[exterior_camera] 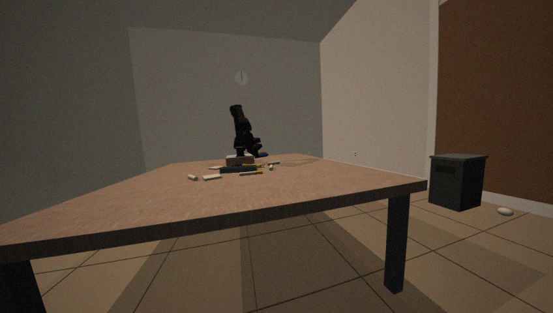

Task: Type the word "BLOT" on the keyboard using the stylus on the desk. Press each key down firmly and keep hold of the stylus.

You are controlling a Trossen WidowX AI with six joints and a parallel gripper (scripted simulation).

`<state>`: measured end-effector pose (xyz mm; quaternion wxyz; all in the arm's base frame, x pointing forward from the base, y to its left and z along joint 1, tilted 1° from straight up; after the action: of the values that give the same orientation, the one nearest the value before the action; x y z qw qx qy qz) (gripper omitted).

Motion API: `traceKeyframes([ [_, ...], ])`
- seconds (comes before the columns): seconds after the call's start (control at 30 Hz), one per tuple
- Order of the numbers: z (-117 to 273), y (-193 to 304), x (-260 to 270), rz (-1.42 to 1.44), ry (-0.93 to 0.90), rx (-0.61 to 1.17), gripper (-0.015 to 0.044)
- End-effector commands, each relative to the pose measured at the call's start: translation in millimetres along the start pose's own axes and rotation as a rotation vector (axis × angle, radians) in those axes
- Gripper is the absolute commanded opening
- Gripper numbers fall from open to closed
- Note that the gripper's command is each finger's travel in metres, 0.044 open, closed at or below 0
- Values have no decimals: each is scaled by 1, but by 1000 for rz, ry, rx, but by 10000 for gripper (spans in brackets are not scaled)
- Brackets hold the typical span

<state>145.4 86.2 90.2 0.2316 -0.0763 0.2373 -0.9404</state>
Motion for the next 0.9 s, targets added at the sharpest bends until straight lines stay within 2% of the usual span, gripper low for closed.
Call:
traceKeyframes([
  [0.0, 0, 0, 0, 16, 7, -7, 0],
  [0.87, -35, 20, -3, 15, 8, -5, 0],
])
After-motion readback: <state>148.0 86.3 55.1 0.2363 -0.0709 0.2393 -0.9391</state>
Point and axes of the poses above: the point midway between the two fingers, 35 mm back from their tips, its own z axis back along the fingers, its own x axis across the jaws, y = z × x, the point moved 7 cm from there along z, back along the fingers, and after that the axes turned 4 degrees about -z, right-handed, at the moved point
